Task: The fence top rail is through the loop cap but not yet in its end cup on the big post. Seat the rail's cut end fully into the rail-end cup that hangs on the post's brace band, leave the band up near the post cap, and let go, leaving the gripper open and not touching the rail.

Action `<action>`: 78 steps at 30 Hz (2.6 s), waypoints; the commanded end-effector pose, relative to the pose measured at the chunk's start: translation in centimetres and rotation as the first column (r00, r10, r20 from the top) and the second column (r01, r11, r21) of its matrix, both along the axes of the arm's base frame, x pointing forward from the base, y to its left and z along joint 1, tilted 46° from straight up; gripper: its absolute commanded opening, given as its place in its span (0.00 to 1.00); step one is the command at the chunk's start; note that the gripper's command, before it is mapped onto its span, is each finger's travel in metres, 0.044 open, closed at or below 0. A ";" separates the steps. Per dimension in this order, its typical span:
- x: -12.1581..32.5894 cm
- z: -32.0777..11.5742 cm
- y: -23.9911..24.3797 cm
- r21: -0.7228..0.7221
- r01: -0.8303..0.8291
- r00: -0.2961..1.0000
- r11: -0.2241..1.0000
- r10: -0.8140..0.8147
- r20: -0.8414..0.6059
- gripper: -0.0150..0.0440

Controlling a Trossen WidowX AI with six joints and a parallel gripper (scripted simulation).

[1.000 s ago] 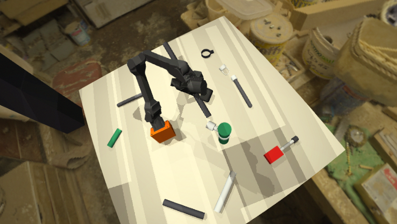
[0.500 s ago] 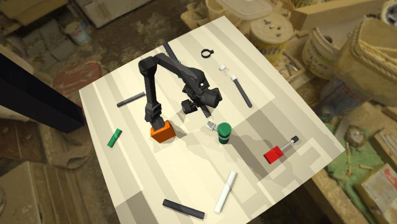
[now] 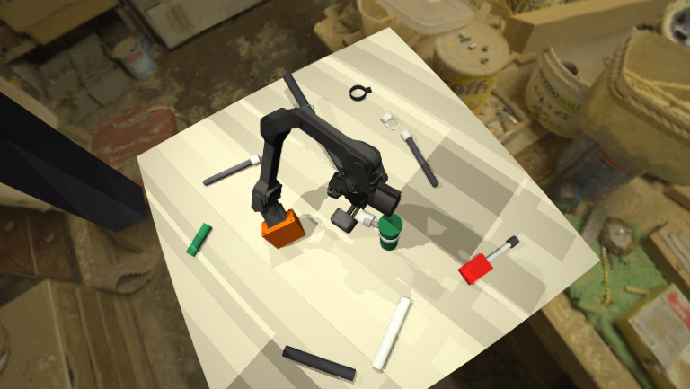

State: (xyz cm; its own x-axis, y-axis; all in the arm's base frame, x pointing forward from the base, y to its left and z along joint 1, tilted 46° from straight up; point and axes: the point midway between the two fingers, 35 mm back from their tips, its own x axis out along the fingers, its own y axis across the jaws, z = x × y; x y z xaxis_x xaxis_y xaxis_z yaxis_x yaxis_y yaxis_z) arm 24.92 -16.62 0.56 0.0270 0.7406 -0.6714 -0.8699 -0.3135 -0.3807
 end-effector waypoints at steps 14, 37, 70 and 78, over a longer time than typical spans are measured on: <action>0.2 -3.0 2.8 -0.044 -0.052 0.998 0.998 0.054 0.040 1.00; 0.5 -5.7 5.4 -0.044 -0.051 0.998 0.998 0.053 0.040 1.00; 0.3 -7.8 7.8 -0.042 -0.052 0.998 0.998 0.054 0.041 0.51; 0.6 -7.7 7.9 -0.040 -0.032 0.999 0.999 0.032 0.020 0.25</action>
